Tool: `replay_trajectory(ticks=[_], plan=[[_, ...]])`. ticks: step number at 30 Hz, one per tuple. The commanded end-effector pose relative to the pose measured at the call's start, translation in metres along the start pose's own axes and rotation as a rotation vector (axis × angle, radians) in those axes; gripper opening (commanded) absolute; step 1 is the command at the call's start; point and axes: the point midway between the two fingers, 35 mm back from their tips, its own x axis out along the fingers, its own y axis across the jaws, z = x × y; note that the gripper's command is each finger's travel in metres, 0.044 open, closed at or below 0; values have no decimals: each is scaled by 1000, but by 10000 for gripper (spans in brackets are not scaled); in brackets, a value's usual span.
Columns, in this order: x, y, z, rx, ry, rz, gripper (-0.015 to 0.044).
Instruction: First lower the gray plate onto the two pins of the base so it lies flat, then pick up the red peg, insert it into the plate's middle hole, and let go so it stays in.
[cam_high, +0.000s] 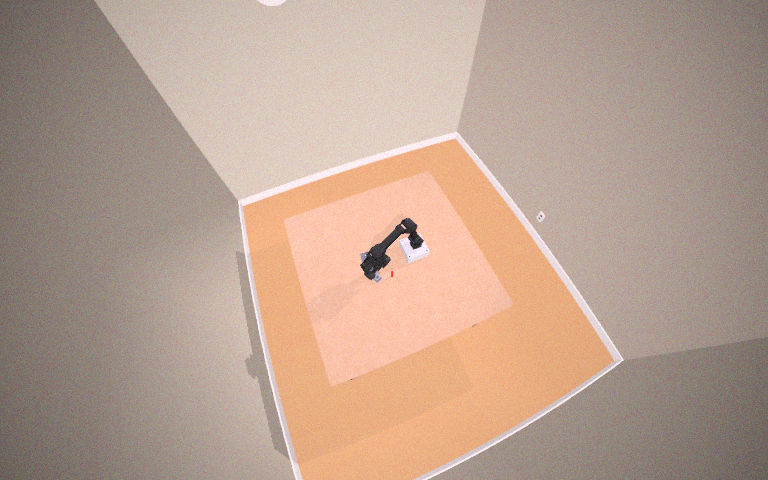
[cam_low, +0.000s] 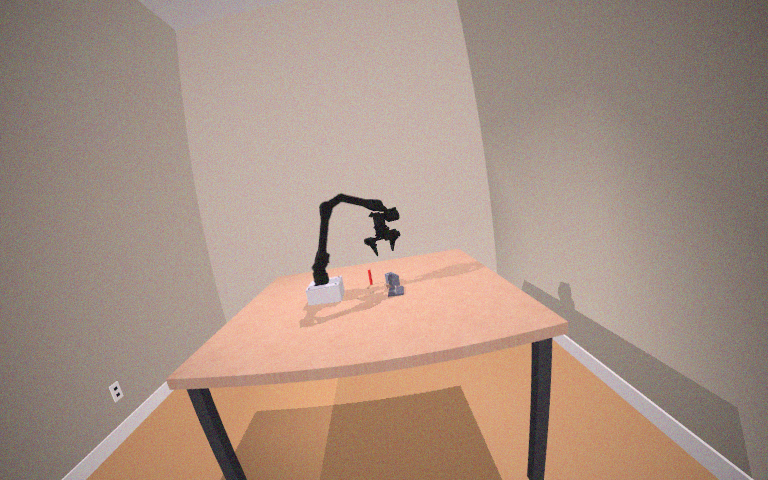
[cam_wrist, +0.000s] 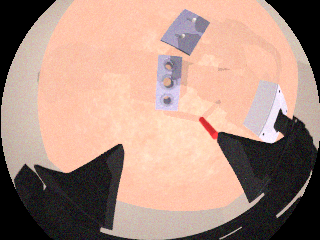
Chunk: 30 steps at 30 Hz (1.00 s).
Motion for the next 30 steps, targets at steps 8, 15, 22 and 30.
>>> replay_trajectory(ticks=[8, 15, 22, 30], plan=[[30, -4, 41, 149, -65, -56, 440], [71, -9, 44, 149, -65, -57, 440], [86, -11, 48, 149, -66, -57, 440], [98, -11, 49, 149, -66, -57, 440]])
